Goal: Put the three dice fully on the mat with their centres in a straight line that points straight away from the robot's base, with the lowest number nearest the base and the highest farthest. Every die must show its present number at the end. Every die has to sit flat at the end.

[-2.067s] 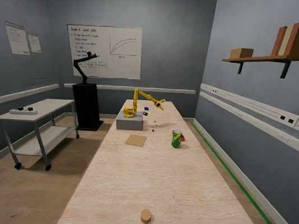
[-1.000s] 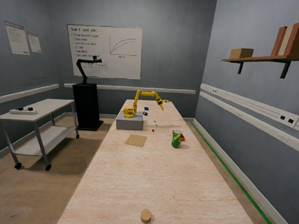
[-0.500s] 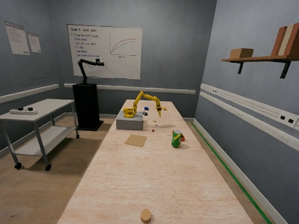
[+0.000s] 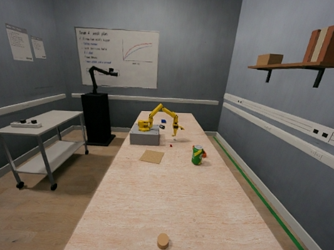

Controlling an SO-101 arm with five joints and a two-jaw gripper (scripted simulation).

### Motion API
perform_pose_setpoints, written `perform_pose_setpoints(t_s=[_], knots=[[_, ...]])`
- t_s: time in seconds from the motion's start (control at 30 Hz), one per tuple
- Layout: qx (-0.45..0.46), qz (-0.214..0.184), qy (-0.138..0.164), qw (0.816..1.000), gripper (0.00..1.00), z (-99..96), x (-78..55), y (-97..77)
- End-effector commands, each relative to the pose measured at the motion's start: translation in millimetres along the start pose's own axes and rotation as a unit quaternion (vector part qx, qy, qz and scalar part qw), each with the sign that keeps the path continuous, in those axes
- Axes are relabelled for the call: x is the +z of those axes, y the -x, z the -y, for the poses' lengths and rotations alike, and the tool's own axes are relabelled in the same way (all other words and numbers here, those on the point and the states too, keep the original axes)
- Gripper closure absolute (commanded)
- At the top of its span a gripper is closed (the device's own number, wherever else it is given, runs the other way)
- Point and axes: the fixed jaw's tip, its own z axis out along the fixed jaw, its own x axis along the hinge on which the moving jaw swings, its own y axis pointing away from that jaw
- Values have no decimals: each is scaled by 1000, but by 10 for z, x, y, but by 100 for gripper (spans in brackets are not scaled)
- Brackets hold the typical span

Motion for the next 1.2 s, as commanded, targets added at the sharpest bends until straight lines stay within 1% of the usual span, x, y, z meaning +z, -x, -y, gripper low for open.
perform_pose_setpoints(t_s=[0.0, 0.43, 0.47, 1.17], knots=[[9, -8, 0, 1000, 75, 21, 26, -14], [9, -8, 0, 1000, 75, 21, 26, -14], [29, -8, 0, 1000, 75, 68, 29, -10], [29, -8, 0, 1000, 75, 67, 35, -9]])
